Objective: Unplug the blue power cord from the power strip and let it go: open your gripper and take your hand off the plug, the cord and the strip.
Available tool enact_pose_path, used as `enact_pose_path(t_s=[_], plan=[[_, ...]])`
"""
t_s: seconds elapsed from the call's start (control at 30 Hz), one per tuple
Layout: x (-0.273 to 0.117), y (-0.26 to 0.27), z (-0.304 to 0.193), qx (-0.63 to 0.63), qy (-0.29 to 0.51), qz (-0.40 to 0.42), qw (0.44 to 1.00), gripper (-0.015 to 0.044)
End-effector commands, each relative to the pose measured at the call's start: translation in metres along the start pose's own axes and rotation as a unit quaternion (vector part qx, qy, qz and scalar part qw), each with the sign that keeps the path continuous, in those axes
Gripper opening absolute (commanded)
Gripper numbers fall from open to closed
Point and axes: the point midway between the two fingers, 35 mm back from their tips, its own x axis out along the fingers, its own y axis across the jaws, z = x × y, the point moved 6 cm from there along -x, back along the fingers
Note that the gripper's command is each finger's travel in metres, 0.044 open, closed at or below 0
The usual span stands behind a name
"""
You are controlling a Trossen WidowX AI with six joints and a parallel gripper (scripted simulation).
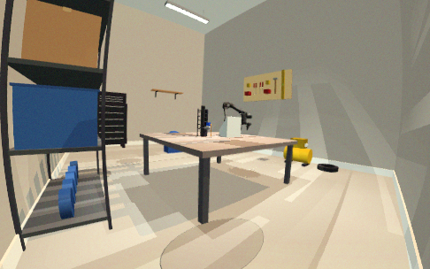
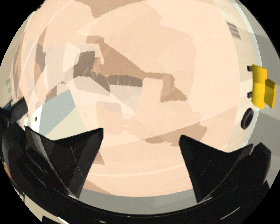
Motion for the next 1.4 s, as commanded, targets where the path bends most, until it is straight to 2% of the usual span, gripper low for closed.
enact_pose_path(t_s=[0.0, 0.07, 0.27, 0.4, 0.57, 0.87, 1.1, 1.37], plan=[[-0.001, 0.000, -0.002, 0.002, 0.000, -0.003, 1.000, 0.0374], [-0.010, 0.001, -0.015, 0.019, -0.002, -0.024, 1.000, 0.0321], [-0.047, 0.009, -0.078, 0.179, 0.028, -0.065, 0.981, 0.0164], [-0.071, 0.028, -0.124, 0.302, 0.045, -0.084, 0.949, 0.0160], [-0.097, 0.071, -0.180, 0.457, 0.058, -0.097, 0.882, 0.0160], [-0.117, 0.187, -0.251, 0.702, 0.058, -0.084, 0.705, 0.0160], [-0.109, 0.281, -0.266, 0.839, 0.031, -0.062, 0.540, 0.0160], [-0.081, 0.389, -0.251, 0.938, 0.002, 0.001, 0.346, 0.0160]])
